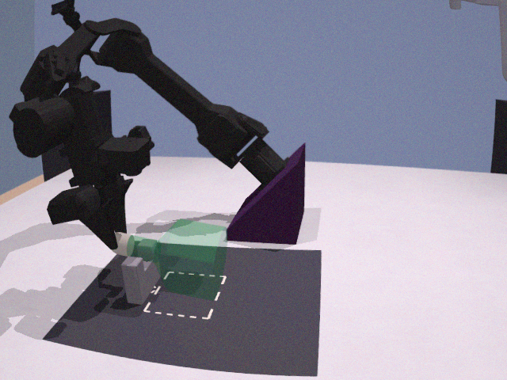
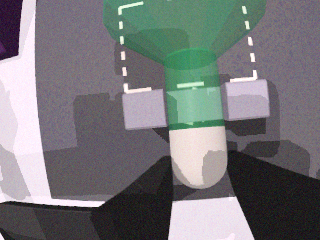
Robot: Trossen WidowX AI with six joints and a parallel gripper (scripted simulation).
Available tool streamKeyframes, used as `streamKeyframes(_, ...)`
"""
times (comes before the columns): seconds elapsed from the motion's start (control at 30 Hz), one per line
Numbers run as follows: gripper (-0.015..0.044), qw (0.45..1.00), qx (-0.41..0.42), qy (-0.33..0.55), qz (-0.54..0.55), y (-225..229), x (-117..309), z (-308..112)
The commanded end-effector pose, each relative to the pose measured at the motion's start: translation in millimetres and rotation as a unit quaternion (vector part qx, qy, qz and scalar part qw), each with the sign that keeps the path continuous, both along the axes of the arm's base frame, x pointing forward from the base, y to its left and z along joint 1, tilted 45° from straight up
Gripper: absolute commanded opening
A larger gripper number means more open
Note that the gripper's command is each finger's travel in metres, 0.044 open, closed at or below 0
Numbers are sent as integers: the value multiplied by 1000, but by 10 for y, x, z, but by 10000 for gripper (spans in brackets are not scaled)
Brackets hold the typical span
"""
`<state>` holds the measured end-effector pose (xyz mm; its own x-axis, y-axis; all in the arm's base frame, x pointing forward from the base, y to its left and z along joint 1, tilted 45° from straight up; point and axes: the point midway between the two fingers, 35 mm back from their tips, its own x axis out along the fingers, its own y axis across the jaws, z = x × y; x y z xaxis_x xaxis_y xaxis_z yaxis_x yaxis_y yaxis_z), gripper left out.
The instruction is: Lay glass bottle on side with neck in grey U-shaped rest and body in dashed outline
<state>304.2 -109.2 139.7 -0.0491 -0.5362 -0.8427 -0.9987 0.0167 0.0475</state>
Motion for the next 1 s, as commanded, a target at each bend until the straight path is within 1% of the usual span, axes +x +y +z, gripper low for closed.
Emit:
streamKeyframes(0.0,117,1000,0,0,3,-1,13,-11)
streamKeyframes(0.97,117,1000,-6,4,-5,-43,18,-50)
